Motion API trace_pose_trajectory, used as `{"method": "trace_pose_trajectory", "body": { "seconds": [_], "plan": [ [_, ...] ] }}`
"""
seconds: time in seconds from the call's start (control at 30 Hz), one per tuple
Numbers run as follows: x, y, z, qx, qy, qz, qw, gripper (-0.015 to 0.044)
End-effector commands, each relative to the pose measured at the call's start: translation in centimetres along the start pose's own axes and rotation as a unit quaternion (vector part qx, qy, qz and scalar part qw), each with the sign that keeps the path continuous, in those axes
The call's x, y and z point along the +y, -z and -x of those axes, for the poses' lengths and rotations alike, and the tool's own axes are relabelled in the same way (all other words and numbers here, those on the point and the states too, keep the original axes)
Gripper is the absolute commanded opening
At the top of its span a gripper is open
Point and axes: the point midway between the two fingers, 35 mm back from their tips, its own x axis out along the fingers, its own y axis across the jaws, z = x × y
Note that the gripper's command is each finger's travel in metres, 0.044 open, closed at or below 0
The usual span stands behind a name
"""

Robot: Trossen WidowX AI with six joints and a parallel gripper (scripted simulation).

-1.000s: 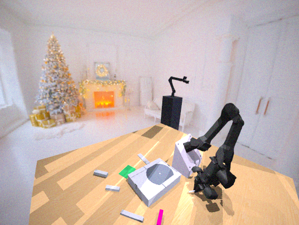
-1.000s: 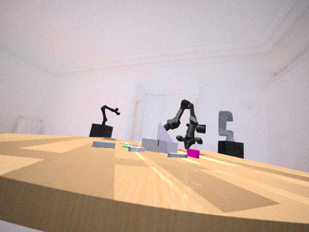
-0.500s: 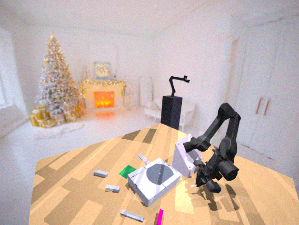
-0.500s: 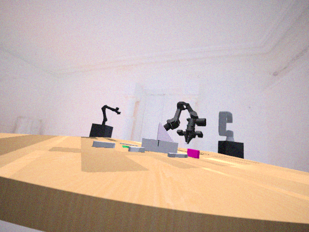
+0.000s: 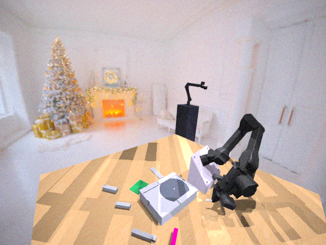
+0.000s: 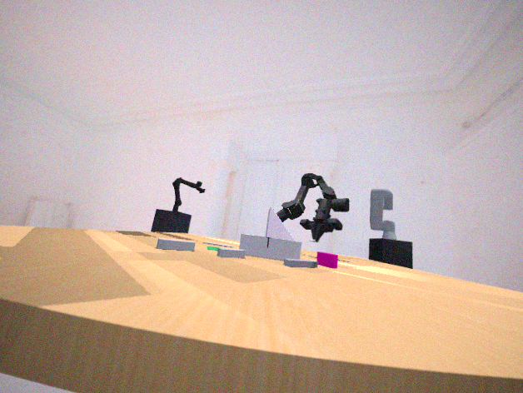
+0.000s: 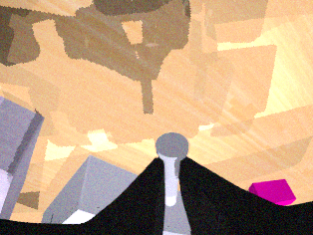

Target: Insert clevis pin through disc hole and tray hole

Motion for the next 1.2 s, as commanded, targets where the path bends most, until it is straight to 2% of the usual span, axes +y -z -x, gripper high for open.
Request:
{"method": "trace_pose_trajectory", "body": {
  "seconds": [0.0,0.6,1.17],
  "plan": [
    [-0.1,0.4,-0.2,0.001,-0.01,-0.055,0.998,0.0],
    [-0.3,3.2,-1.1,0.022,-0.05,-0.337,0.94,0.0],
    [-0.2,6.0,-1.8,0.041,-0.073,-0.586,0.806,0.0]
  ]
}}
